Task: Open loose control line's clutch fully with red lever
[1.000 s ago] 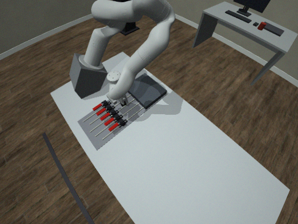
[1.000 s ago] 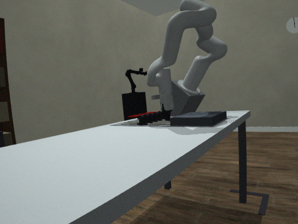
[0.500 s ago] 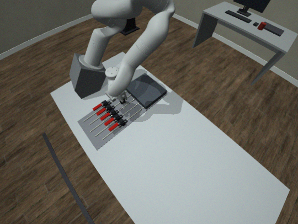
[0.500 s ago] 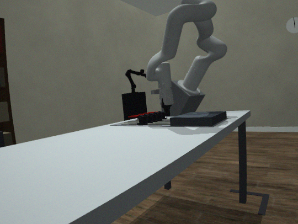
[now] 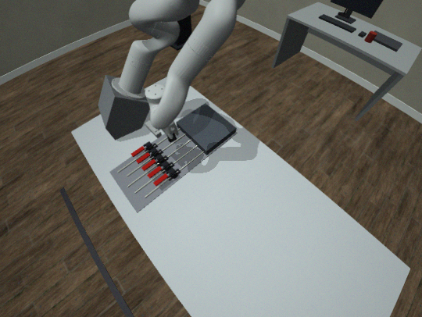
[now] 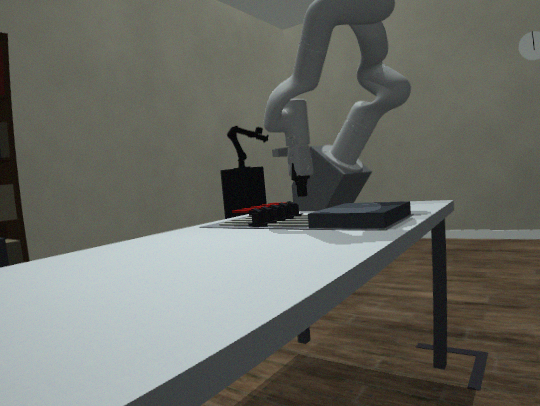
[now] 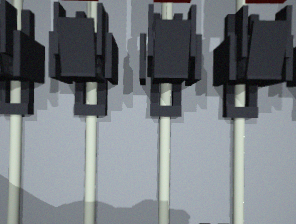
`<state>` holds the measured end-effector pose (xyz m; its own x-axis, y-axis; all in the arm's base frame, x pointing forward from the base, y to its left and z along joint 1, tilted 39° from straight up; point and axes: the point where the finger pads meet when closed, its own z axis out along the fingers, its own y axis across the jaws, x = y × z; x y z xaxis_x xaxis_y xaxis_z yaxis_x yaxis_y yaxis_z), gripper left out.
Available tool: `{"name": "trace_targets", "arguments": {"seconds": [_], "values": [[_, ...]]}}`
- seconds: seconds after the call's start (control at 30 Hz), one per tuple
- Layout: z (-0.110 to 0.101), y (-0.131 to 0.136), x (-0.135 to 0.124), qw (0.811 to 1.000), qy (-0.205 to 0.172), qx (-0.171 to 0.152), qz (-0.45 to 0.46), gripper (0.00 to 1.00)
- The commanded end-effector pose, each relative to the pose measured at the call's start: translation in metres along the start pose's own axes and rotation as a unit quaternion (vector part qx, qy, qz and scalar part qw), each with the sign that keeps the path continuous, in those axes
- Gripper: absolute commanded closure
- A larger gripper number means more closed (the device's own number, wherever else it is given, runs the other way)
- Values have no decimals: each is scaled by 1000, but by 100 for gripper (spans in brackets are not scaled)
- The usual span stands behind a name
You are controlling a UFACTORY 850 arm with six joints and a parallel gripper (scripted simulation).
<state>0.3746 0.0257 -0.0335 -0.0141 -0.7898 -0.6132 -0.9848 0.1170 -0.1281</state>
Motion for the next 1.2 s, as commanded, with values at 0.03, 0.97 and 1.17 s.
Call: {"name": "trace_targets", "arguments": {"seconds": [0.03, 0.97, 1.17], "values": [[-2, 0, 0, 1000, 0, 0, 0, 100], [-39, -1, -68, 1000, 0, 0, 0, 100], [-39, -1, -68, 1000, 0, 0, 0, 100]]}}
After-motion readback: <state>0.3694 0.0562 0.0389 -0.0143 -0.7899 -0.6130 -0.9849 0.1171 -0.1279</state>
